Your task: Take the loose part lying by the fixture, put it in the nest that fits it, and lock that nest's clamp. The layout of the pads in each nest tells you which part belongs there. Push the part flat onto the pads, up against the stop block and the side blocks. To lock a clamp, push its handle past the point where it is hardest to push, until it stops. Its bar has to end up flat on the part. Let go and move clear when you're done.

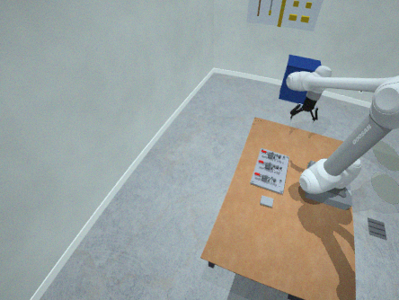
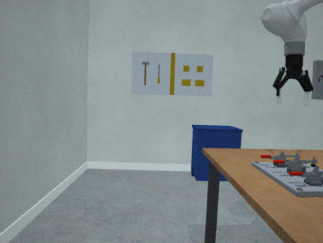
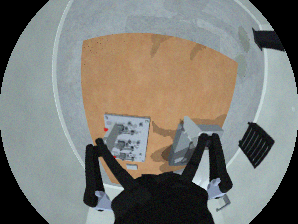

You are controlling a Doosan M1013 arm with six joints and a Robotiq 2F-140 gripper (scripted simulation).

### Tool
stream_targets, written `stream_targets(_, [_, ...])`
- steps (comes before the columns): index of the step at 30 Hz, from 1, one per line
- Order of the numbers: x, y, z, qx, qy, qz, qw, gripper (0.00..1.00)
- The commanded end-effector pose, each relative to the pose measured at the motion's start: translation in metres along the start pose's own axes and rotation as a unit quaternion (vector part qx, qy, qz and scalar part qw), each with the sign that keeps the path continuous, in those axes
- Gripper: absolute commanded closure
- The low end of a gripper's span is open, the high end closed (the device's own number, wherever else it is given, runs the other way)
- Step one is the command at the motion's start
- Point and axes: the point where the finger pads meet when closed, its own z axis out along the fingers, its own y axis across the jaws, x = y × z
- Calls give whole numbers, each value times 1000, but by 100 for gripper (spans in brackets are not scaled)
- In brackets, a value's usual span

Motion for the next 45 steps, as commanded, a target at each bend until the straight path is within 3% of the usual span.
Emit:
stream_targets(1, [-19,-16,8,-4,3,-87,996,0])
stream_targets(6, [-42,-32,18,-11,6,-186,982,0])
stream_targets(11, [-72,-50,30,-19,10,-307,952,0])
stream_targets(14, [-72,-50,30,-19,10,-309,951,0])
stream_targets(15, [-86,-57,35,-23,11,-364,931,0])
stream_targets(18, [-100,-63,40,-26,12,-413,910,0])
stream_targets(24, [-133,-76,52,-34,14,-530,847,0])
stream_targets(26, [-147,-80,57,-37,15,-577,816,0])
stream_targets(28, [-155,-82,60,-38,15,-602,797,0])
stream_targets(30, [-155,-82,60,-38,15,-602,797,0])
stream_targets(33, [-166,-85,63,-40,16,-636,770,0])
stream_targets(45, [-168,-85,64,-41,16,-645,763,0])
